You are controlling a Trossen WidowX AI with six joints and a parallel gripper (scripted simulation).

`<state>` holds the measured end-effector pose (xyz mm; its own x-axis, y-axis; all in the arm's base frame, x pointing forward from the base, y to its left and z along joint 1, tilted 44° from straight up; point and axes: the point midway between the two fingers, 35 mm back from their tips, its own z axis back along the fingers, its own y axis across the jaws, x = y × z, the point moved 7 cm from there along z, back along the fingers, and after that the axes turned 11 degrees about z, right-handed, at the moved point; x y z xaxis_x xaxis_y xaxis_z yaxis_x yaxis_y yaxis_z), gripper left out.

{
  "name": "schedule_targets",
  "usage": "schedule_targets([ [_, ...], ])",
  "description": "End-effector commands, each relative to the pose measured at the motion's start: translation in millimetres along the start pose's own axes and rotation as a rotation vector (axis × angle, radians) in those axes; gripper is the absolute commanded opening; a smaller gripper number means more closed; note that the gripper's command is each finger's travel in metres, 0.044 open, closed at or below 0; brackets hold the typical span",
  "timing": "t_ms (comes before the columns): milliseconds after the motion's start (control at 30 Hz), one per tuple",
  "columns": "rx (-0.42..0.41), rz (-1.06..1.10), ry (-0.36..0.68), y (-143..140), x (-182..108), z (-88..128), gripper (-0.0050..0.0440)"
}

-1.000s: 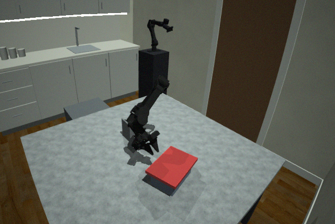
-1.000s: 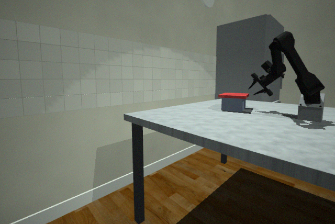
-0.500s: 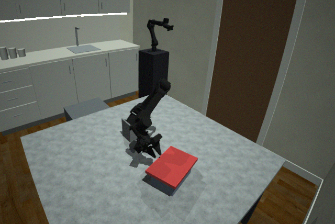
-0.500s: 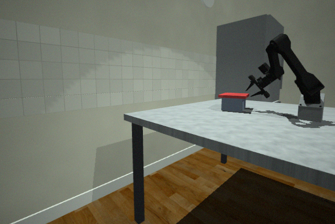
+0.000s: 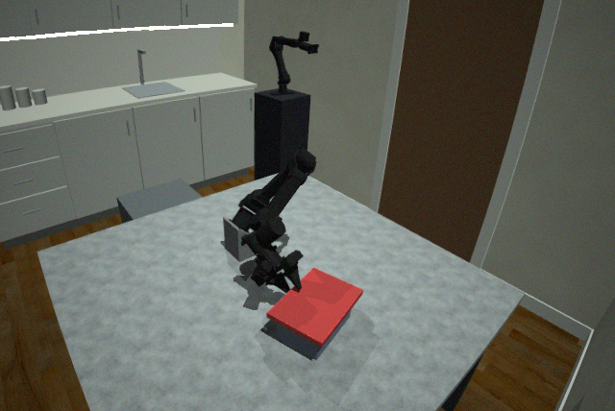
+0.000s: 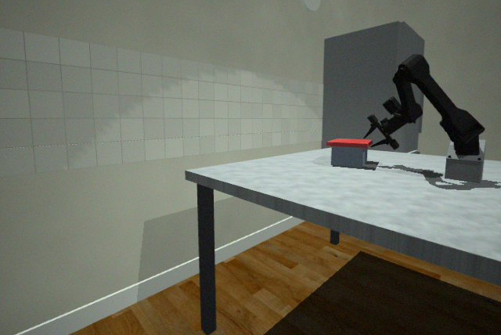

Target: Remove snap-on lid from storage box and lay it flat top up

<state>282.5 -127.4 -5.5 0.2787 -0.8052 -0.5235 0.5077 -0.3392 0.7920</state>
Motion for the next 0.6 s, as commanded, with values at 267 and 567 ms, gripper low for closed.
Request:
schedule_targets([
  [267,-0.004,-0.012,0.0,-3.8,-0.5,-3.9,0.0175],
  [567,-0.004,-0.012,0.0,-3.8,-0.5,-3.9,0.0128],
])
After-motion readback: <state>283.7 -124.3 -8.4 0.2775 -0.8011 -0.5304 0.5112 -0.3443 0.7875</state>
